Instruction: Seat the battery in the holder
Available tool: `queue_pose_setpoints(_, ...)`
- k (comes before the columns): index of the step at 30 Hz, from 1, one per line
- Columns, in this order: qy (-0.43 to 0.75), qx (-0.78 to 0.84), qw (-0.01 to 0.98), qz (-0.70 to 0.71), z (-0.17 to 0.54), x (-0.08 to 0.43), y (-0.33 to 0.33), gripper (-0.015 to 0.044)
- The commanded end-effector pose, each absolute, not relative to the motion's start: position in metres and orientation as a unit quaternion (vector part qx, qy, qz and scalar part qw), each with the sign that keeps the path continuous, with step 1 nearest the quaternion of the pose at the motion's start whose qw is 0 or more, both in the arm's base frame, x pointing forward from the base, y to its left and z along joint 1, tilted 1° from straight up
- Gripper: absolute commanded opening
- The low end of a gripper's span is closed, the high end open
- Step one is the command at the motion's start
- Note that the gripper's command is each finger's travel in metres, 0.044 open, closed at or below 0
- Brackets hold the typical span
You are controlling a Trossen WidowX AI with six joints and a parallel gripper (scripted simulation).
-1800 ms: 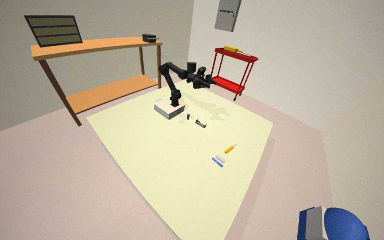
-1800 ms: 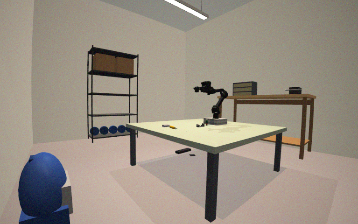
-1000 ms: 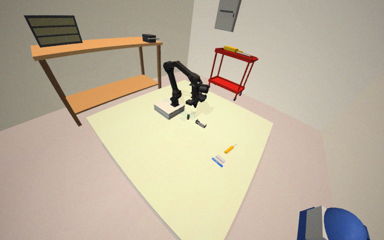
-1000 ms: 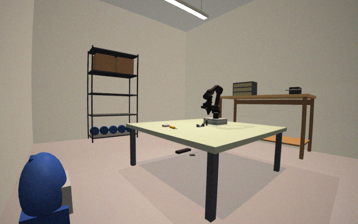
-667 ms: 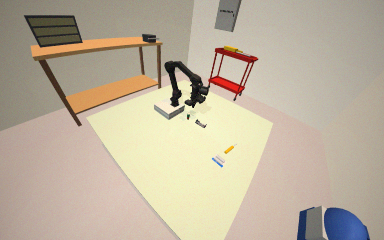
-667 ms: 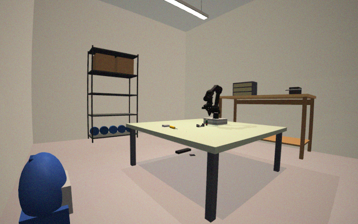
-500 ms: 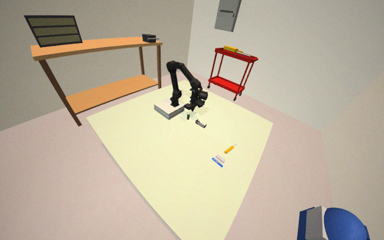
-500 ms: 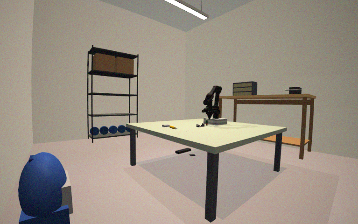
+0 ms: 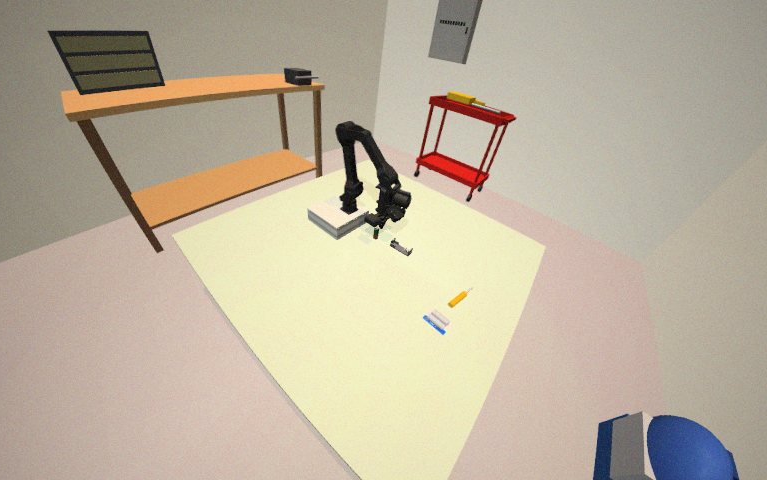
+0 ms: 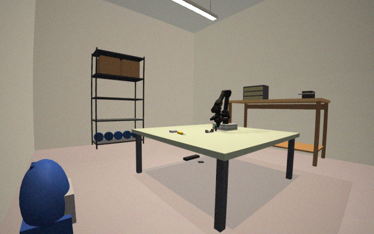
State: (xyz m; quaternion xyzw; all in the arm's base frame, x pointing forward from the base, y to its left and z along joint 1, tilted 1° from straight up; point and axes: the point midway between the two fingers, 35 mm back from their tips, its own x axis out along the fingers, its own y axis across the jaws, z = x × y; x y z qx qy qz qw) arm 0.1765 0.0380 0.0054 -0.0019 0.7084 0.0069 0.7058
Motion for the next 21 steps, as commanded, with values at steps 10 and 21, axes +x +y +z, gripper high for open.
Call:
queue_pose_setpoints(10,0.708,-0.005,0.707,0.006,0.005,0.178,0.016,0.0)
queue_pose_setpoints(21,0.708,-0.005,0.706,0.006,0.005,0.178,-0.002,0.0)
